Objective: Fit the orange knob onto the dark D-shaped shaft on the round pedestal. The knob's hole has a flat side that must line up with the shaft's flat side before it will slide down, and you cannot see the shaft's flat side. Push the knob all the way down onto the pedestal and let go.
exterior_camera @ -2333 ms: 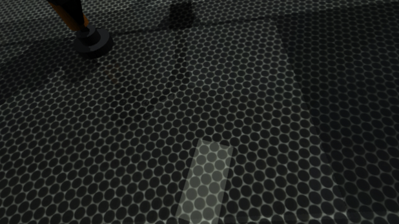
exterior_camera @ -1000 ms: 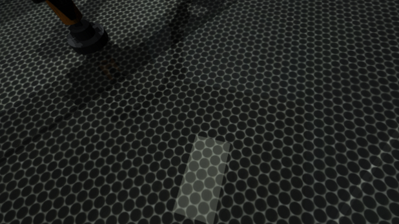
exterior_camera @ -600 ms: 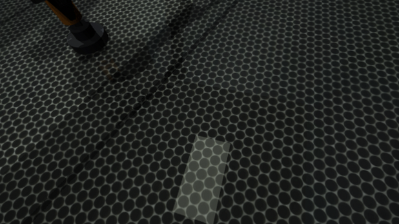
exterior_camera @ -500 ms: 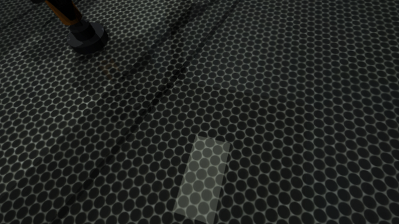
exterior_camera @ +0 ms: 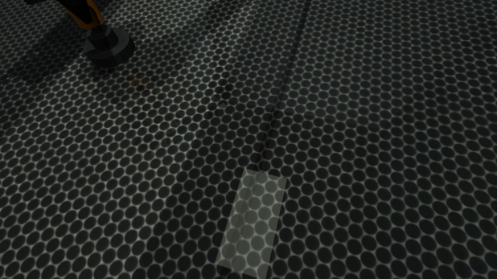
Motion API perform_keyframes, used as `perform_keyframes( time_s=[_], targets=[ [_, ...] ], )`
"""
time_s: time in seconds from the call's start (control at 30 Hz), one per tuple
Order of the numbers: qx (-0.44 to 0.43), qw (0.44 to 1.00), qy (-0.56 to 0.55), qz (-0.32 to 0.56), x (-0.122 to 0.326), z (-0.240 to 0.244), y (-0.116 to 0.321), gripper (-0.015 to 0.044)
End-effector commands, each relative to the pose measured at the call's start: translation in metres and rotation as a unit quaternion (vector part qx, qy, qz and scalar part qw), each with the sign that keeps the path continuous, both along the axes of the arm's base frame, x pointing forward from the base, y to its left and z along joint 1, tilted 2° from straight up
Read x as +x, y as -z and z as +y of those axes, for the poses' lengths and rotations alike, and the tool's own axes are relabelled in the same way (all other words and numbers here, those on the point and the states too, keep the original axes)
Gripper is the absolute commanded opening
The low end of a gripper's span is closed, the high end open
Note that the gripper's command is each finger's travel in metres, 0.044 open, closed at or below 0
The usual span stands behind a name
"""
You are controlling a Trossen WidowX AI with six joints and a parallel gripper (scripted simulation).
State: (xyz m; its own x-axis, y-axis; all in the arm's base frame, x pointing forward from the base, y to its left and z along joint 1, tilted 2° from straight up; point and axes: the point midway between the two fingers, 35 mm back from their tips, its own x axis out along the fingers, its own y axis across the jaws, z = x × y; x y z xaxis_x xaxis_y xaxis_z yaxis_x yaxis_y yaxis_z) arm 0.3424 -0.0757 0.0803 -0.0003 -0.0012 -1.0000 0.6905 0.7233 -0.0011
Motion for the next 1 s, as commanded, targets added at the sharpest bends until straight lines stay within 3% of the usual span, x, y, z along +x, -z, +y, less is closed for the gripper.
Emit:
perform_keyframes(
  time_s=[0.0, 0.97],
  targets=[
    [-0.002, 1.0, 0.014, 0.0, 0.0009, -0.0008, 0.0013, 0.0],
    [-0.002, 1.0, 0.014, 0.0, -0.0005, -0.0004, 0.0035, 0.0]
  ],
)
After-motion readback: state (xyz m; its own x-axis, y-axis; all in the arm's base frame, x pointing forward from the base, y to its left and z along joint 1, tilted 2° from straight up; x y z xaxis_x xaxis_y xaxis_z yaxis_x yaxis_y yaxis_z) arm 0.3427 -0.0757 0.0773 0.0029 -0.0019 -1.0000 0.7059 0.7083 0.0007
